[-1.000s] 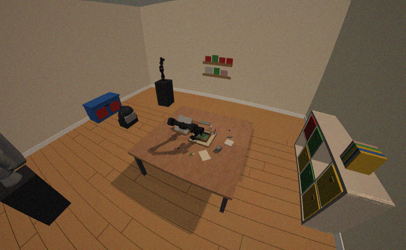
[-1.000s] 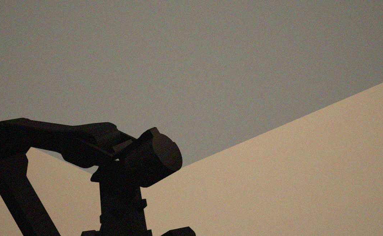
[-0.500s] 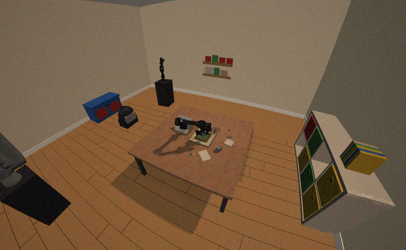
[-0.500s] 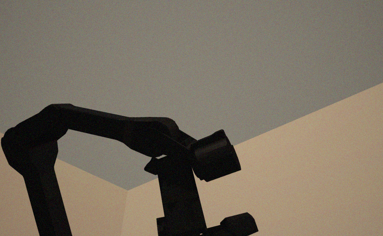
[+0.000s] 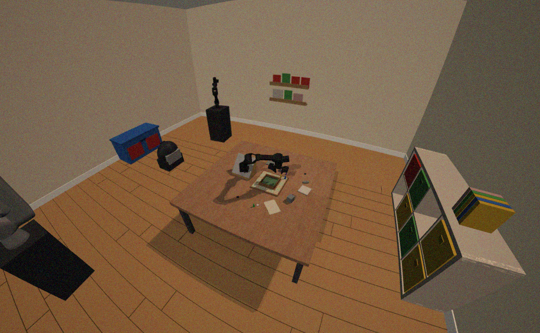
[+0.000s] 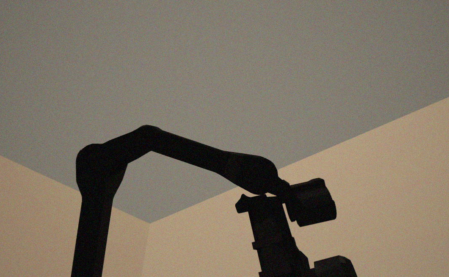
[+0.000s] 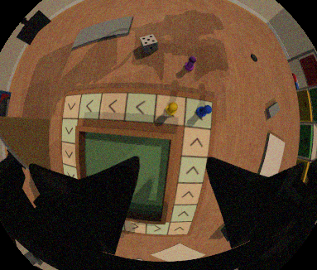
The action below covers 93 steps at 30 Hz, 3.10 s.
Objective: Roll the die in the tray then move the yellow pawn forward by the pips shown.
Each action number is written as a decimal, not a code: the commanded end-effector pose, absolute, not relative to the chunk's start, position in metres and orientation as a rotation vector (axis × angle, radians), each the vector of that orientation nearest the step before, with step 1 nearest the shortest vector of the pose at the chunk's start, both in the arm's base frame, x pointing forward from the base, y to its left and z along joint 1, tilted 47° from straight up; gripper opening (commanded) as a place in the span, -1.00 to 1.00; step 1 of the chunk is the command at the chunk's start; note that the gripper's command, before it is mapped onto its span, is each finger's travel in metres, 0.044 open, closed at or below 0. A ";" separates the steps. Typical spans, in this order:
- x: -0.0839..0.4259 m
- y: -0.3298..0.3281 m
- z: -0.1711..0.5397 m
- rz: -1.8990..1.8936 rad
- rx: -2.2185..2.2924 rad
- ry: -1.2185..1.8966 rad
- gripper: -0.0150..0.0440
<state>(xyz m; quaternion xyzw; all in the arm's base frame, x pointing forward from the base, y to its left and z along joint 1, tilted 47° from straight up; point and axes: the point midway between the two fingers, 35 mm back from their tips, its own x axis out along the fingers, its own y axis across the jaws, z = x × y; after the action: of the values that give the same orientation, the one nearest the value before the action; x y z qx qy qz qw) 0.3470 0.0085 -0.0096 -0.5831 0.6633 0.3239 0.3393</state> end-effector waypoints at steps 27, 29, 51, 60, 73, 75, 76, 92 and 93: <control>0.323 0.128 -0.164 -0.426 -0.818 1.719 0.44; 0.323 0.128 -0.164 -0.426 -0.818 1.719 0.44; 0.318 0.098 -0.190 -0.428 -0.819 1.719 0.44; 0.316 0.088 -0.200 -0.428 -0.819 1.719 0.44; 0.314 0.080 -0.207 -0.429 -0.820 1.718 0.00; 0.314 0.080 -0.207 -0.429 -0.820 1.718 -0.12; 0.314 0.080 -0.207 -0.429 -0.820 1.718 -0.14; 0.326 0.114 -0.183 -0.424 -0.817 1.718 -0.49; 0.327 0.118 -0.180 -0.424 -0.817 1.718 -0.49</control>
<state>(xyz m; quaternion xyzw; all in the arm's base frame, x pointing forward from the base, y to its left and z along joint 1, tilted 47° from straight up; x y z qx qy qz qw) 0.3245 0.1054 -0.1880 -0.3488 0.7297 -0.1807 0.5596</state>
